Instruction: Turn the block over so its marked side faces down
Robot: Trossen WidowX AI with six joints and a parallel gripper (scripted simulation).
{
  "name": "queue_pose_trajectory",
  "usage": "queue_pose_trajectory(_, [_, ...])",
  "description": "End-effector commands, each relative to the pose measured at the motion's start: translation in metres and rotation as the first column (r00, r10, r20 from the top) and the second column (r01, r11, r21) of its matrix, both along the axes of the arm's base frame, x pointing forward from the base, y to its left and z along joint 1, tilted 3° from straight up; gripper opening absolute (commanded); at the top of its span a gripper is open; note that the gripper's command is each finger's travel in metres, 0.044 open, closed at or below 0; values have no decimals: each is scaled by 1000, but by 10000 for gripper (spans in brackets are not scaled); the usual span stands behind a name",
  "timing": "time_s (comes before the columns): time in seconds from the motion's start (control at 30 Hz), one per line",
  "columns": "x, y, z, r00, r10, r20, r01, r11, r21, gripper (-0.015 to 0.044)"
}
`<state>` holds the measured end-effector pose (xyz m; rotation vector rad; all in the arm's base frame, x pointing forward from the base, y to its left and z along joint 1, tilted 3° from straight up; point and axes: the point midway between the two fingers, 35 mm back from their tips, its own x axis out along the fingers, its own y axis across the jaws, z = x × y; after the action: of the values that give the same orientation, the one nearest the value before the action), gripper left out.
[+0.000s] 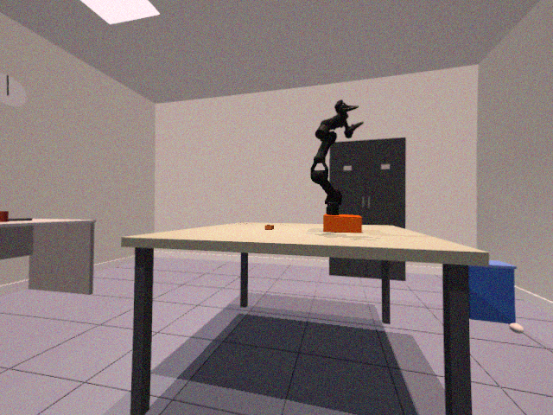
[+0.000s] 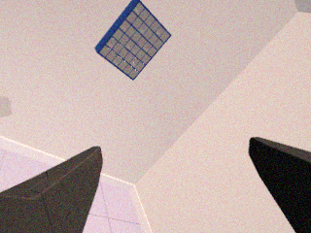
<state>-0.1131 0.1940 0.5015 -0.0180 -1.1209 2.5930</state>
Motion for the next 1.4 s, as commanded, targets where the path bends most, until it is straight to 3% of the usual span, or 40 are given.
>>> queue_pose_trajectory(0.0, [-1, -1, 0, 1000, 1, -3, -2, 1000, -2, 426])
queue_pose_trajectory(0.37, [-31, -106, 56, 964, 201, -171, -189, 978, 86, 440])
queue_pose_trajectory(0.67, [-21, -210, 89, 853, 429, -297, -377, 900, 217, 440])
queue_pose_trajectory(1.03, [55, -355, 100, 504, 781, -369, -681, 622, 386, 440])
queue_pose_trajectory(1.23, [89, -391, 94, 370, 857, -358, -741, 505, 443, 440])
queue_pose_trajectory(1.37, [131, -425, 83, 209, 924, -321, -805, 349, 480, 440])
